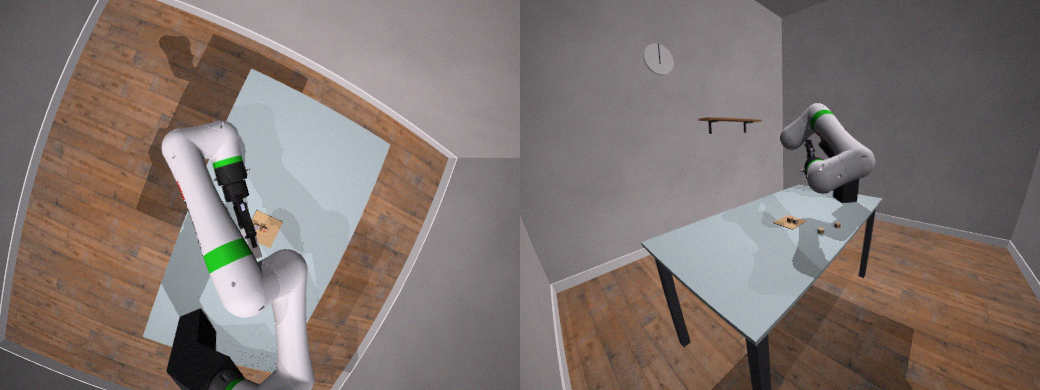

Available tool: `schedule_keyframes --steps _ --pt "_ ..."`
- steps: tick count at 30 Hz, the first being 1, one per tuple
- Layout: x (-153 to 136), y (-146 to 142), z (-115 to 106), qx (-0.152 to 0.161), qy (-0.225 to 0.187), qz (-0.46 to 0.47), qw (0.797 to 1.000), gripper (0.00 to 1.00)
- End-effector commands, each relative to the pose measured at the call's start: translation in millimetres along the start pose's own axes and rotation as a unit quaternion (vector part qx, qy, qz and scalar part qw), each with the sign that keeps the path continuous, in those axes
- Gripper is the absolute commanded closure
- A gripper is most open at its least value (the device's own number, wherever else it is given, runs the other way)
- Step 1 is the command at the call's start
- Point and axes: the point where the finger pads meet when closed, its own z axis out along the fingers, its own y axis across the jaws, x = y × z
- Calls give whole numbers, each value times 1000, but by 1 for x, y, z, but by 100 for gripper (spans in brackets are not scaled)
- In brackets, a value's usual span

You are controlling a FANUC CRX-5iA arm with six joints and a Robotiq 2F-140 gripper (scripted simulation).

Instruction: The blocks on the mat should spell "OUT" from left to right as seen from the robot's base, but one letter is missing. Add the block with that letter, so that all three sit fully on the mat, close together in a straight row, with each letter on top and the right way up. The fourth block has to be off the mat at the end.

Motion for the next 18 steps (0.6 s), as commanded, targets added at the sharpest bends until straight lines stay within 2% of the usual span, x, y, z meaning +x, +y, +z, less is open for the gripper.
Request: schedule_keyframes --steps 1,5,7,9,12,13,16,17,18 --pt "12 27 -5 -69 4 -13 998 0" --pt "22 48 -7 -122 9 -22 992 0" --pt "22 48 -7 -122 9 -22 992 0" --pt "30 66 -9 -170 12 -31 985 0" --pt "32 71 -10 -182 13 -33 983 0" --pt "38 83 -12 -212 15 -39 976 0" --pt "44 95 -13 -244 17 -45 969 0" --pt "44 95 -13 -244 17 -45 969 0" --pt "48 106 -15 -270 19 -49 961 0"
